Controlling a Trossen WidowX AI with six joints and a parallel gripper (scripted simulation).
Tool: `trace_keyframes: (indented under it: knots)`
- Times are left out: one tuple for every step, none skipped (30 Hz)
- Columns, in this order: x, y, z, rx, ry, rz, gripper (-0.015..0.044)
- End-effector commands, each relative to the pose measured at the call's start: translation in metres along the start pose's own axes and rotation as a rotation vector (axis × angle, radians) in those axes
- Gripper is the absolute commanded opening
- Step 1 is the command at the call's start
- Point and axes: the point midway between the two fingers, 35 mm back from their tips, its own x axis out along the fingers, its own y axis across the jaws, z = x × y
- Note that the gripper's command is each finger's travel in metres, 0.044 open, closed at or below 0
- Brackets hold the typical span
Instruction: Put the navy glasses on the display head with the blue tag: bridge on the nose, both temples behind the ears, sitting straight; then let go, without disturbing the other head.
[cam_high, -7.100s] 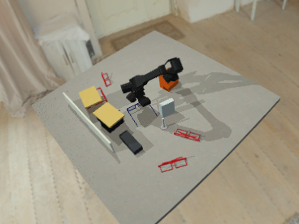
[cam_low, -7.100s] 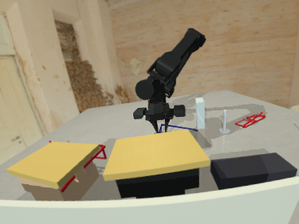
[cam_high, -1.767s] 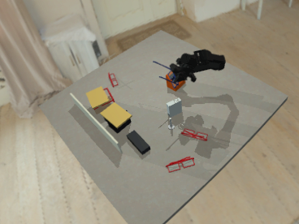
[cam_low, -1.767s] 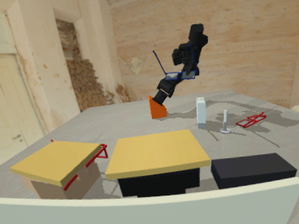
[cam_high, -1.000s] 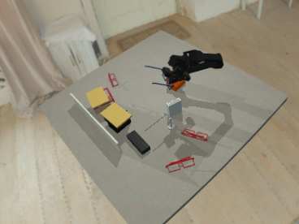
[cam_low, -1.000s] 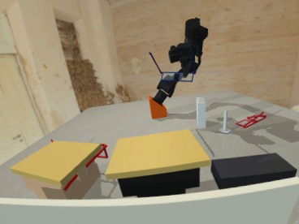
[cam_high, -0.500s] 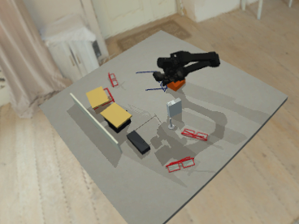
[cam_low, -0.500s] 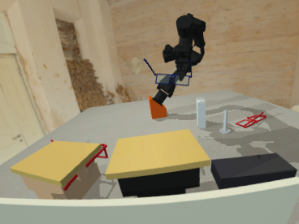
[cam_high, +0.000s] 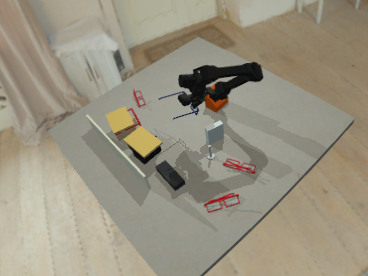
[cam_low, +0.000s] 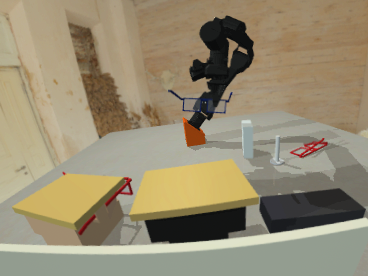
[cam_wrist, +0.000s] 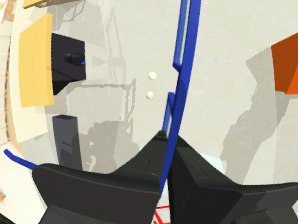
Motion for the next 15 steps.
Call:
trace_keyframes:
  knots:
    - [0.007, 0.01, 0.006, -0.041, 0.02, -0.026, 0.0]
    - [0.009, 0.011, 0.007, -0.049, 0.025, -0.035, 0.0]
    - [0.011, 0.012, 0.009, -0.056, 0.029, -0.044, 0.0]
    - [0.014, 0.014, 0.011, -0.064, 0.035, -0.053, 0.0]
    - [0.016, 0.015, 0.013, -0.071, 0.04, -0.062, 0.0]
    - [0.019, 0.016, 0.014, -0.079, 0.045, -0.071, 0.0]
    - [0.021, 0.018, 0.016, -0.086, 0.051, -0.079, 0.0]
    - [0.024, 0.019, 0.018, -0.093, 0.056, -0.088, 0.0]
    - [0.026, 0.02, 0.02, -0.101, 0.062, -0.097, 0.0]
    - [0.029, 0.021, 0.022, -0.108, 0.068, -0.105, 0.0]
    - [0.031, 0.022, 0.024, -0.116, 0.074, -0.113, 0.0]
    - [0.034, 0.023, 0.025, -0.123, 0.08, -0.122, 0.0]
    - [0.037, 0.024, 0.027, -0.13, 0.086, -0.13, 0.0]
    - [0.039, 0.025, 0.029, -0.137, 0.093, -0.138, 0.0]
    - [0.042, 0.026, 0.031, -0.145, 0.099, -0.146, 0.0]
